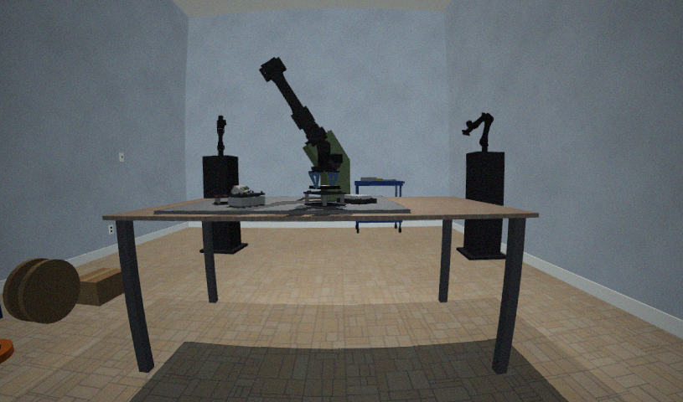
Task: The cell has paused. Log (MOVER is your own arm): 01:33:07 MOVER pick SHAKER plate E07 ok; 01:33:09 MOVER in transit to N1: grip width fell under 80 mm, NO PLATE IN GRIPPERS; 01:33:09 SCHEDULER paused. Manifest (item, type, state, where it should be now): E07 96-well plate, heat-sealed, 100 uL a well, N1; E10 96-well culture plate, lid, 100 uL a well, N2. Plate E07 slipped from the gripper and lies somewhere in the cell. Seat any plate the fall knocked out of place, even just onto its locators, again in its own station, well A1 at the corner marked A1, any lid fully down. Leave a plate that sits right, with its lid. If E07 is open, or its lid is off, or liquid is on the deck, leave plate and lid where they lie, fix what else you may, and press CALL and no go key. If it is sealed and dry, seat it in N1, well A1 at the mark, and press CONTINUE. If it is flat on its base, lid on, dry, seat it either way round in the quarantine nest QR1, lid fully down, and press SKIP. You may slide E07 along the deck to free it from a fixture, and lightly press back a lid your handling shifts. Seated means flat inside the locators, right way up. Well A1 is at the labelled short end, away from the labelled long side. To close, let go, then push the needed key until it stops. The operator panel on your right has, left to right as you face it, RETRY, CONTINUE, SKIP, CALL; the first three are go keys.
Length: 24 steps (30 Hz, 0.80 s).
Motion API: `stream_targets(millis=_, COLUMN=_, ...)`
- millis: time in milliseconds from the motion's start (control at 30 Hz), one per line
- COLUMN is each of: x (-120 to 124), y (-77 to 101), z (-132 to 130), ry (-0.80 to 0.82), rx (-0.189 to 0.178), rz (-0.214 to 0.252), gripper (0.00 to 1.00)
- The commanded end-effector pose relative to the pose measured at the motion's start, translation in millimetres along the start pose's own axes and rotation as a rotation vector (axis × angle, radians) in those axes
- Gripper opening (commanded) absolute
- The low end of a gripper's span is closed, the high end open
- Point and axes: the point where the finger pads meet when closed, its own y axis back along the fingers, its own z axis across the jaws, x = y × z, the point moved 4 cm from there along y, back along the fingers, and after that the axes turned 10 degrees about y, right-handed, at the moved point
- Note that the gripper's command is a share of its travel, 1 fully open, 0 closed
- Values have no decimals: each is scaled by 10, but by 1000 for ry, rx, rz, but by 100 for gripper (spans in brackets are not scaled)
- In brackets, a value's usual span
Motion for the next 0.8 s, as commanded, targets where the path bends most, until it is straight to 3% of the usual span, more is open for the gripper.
stream_targets(millis=0, x=-9, y=-74, z=-33, ry=4, rx=3, rz=-7, gripper=0)
stream_targets(millis=533, x=-35, y=-9, z=-37, ry=7, rx=9, rz=-13, gripper=0)
stream_targets(millis=567, x=-22, y=5, z=-124, ry=-7, rx=21, rz=-23, gripper=0)
stream_targets(millis=767, x=-1, y=-58, z=-77, ry=-2, rx=10, rz=-13, gripper=0)
